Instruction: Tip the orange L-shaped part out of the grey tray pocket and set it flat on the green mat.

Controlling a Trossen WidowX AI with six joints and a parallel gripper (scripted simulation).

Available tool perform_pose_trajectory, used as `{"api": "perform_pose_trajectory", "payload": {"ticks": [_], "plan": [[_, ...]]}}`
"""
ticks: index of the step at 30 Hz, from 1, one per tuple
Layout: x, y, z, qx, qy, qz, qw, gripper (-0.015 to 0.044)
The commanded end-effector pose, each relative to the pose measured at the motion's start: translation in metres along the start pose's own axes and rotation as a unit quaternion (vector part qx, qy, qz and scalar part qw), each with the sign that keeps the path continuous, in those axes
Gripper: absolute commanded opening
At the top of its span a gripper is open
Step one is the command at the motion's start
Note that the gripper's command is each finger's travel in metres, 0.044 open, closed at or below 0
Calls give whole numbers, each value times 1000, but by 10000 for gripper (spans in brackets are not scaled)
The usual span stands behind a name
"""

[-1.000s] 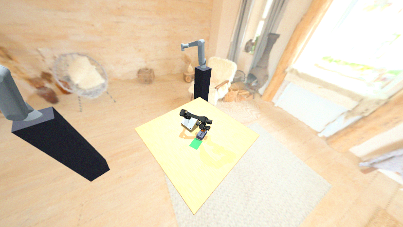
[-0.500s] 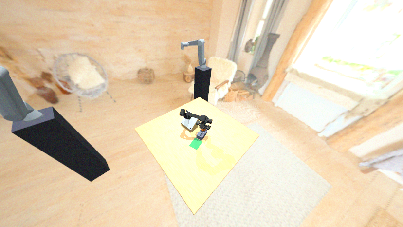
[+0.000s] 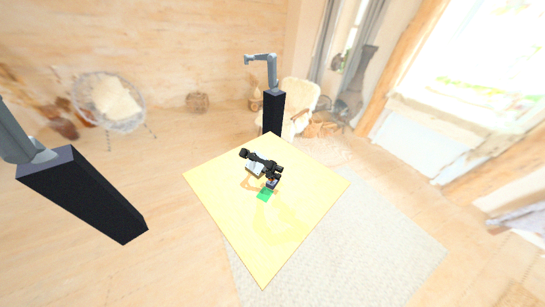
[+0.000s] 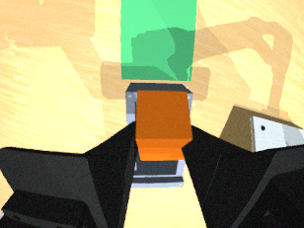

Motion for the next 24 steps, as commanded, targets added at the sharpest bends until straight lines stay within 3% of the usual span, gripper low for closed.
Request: {"api": "perform_pose_trajectory", "payload": {"ticks": [1,19,24], "plan": [[3,22,-1,-3,2,-1,1000,0],[12,101,-3,-5,3,0,1000,0],[13,105,-3,-5,3,0,1000,0]]}}
Point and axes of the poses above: the point midway between the two fingers, 35 mm back from their tips, its own z axis out along the fingers, its own x axis across the jaws, y = z × x, the point moved 2 cm from there along -z, back along the fingers, and after that the axes turned 12 degrees about z, right-handed, at the moved point
